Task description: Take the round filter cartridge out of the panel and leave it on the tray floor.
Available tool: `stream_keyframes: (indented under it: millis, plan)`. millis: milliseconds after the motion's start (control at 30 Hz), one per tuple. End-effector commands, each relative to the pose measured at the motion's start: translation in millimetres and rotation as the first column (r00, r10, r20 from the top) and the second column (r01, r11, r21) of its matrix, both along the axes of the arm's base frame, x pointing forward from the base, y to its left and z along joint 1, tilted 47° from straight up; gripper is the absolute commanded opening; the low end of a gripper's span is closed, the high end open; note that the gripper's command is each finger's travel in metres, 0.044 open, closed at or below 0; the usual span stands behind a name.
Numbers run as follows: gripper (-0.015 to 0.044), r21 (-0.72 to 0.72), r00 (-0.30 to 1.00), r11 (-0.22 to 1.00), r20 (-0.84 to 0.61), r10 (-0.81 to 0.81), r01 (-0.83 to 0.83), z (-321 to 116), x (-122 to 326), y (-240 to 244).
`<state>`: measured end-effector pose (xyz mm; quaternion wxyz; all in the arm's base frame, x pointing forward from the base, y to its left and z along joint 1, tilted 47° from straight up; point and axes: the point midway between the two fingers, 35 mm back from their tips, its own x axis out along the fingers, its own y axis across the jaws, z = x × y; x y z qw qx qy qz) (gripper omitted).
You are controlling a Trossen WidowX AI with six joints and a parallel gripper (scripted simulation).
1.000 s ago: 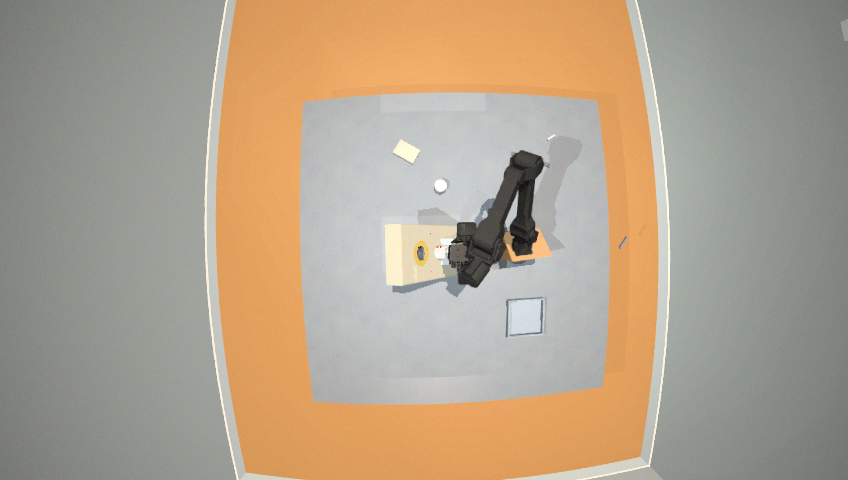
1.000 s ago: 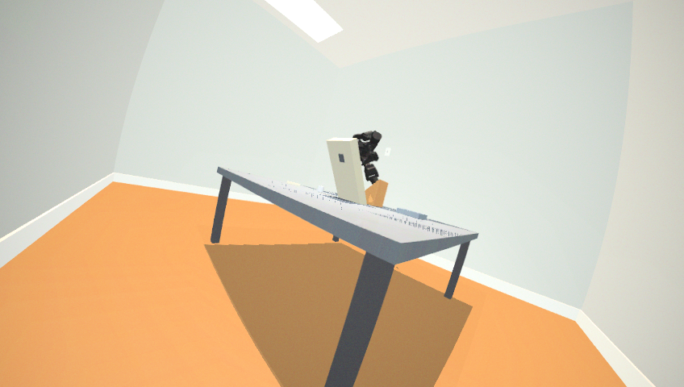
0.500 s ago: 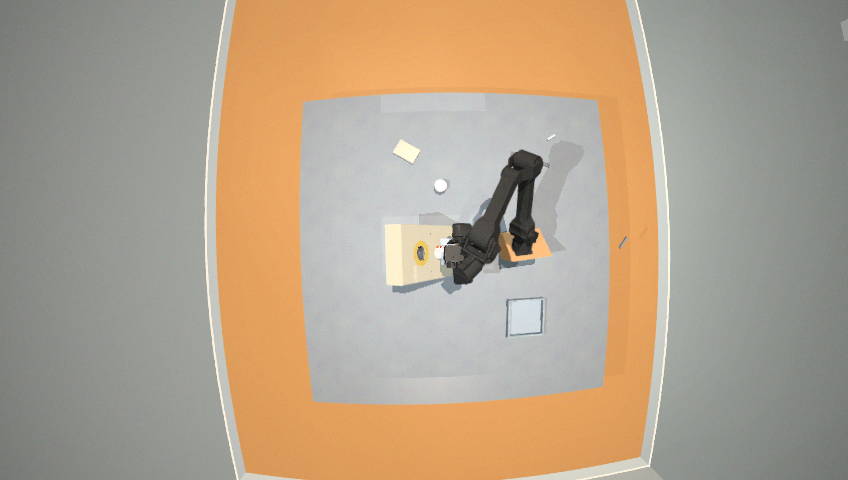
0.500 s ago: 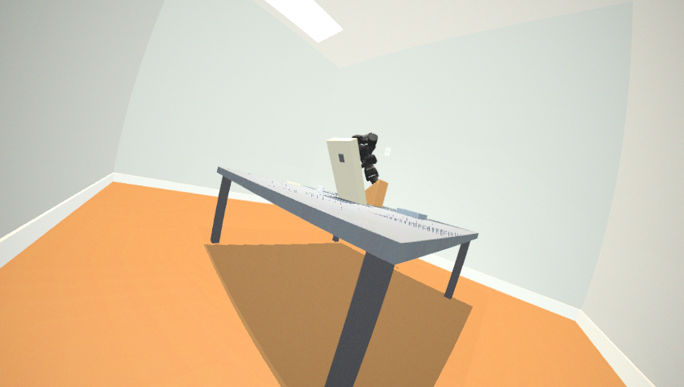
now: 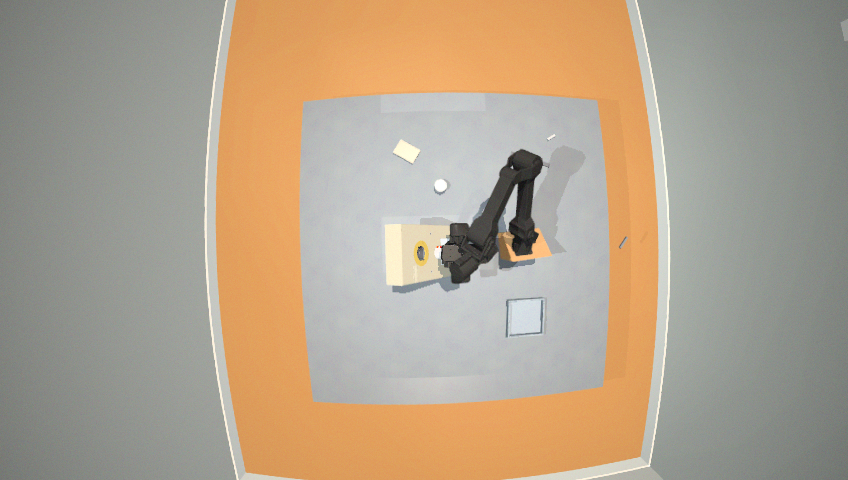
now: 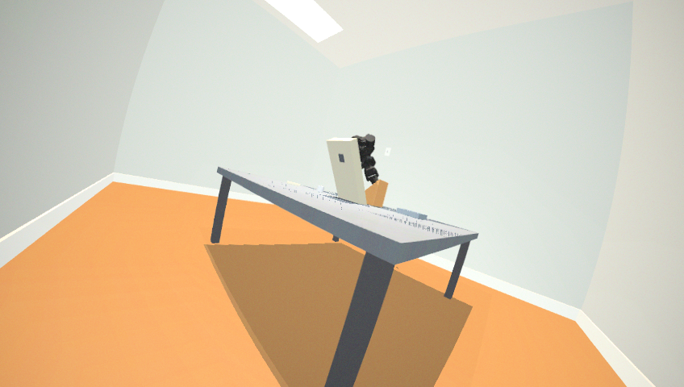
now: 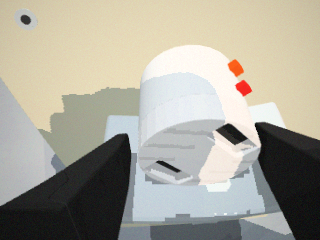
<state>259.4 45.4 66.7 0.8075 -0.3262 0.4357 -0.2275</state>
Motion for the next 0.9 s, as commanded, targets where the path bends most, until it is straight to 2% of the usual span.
stream_keyframes:
  millis: [0, 167, 400, 633, 867]
  plan:
    - [0.0219, 0.003, 1.0, 1.0, 0.003, -0.003, 0.003, 0, 0, 0]
    - [0.0186, 0.003, 1.0, 1.0, 0.003, -0.003, 0.003, 0, 0, 0]
    - [0.0002, 0.001, 1.0, 1.0, 0.002, -0.002, 0.002, 6, 5, 5]
    - [0.0, -0.002, 1.0, 1.0, 0.001, 0.0, 0.0, 16, 14, 15]
    - [0.0, 0.009, 1.0, 1.0, -0.008, 0.003, -0.003, 31, 1, 40]
